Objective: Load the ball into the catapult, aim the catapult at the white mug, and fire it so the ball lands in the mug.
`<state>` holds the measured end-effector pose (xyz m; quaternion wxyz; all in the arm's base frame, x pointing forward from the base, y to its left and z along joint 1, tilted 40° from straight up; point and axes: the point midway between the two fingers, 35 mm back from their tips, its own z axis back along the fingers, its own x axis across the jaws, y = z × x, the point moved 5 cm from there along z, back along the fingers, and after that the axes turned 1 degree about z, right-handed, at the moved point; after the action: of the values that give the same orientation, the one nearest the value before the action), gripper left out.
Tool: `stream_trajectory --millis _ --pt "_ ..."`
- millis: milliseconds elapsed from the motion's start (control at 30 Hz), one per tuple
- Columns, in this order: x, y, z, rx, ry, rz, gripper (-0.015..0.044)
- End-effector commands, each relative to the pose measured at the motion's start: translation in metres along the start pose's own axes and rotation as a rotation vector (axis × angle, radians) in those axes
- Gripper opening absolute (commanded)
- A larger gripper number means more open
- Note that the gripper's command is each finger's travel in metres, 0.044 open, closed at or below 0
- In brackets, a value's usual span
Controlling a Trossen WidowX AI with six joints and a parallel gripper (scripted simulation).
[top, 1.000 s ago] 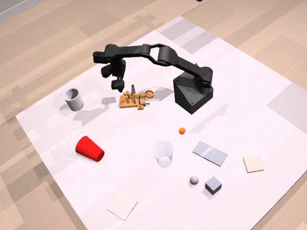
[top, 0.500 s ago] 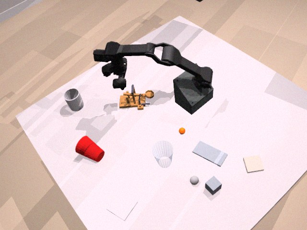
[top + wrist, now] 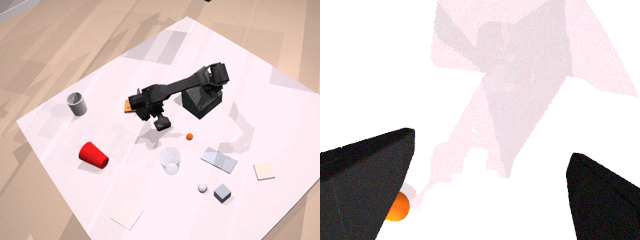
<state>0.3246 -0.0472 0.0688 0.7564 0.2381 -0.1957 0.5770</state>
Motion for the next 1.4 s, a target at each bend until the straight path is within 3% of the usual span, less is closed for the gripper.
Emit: stream_trajectory --millis 0,200,300,1367 --pt "0.037 0.043 -0.018 0.01 -0.024 0.095 0.03" --pt "0.066 0.109 -0.045 0.028 -0.068 0.256 0.03" --pt "0.07 0.118 -0.048 0.031 -0.074 0.274 0.03" --pt "0.076 0.123 -0.094 0.031 -0.076 0.273 0.03"
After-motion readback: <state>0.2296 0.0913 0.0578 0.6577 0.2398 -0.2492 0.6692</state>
